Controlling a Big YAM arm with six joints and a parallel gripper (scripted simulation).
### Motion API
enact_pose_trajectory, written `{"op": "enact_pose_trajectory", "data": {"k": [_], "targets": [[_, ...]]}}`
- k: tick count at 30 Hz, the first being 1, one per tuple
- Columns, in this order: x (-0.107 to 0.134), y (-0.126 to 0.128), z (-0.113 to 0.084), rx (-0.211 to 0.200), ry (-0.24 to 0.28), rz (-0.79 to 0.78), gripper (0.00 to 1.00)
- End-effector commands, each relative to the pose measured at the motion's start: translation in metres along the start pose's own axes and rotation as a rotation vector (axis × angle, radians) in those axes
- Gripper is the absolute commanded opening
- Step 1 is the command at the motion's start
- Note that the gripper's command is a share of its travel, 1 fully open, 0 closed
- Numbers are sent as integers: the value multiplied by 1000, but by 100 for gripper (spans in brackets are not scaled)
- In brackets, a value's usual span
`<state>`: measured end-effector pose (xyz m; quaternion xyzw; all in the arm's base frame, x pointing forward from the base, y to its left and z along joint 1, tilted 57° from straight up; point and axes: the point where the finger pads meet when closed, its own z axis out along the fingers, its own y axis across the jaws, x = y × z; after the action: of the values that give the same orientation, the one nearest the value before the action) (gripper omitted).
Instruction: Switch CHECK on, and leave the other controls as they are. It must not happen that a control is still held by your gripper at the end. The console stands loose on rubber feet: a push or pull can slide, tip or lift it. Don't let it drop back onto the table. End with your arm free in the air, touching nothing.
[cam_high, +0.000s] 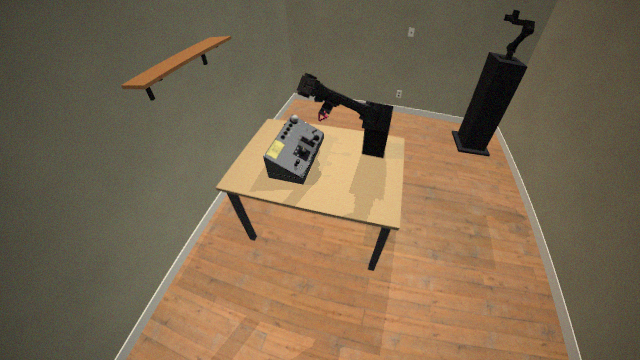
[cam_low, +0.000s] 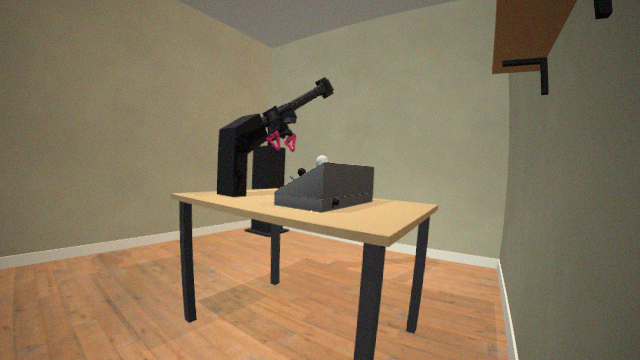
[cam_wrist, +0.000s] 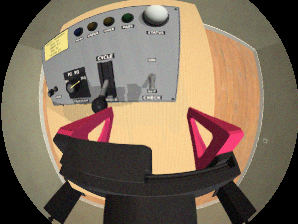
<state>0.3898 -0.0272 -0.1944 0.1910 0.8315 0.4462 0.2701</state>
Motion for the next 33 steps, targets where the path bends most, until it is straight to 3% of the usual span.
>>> {"op": "enact_pose_trajectory", "data": {"k": [1,6,7,33], "targets": [[0,-7,-7,16,-2,-16,100],[0,-7,-6,15,0,-16,100],[0,-7,-6,15,0,-16,70],[-1,-7,-6,14,-3,-18,70]]}}
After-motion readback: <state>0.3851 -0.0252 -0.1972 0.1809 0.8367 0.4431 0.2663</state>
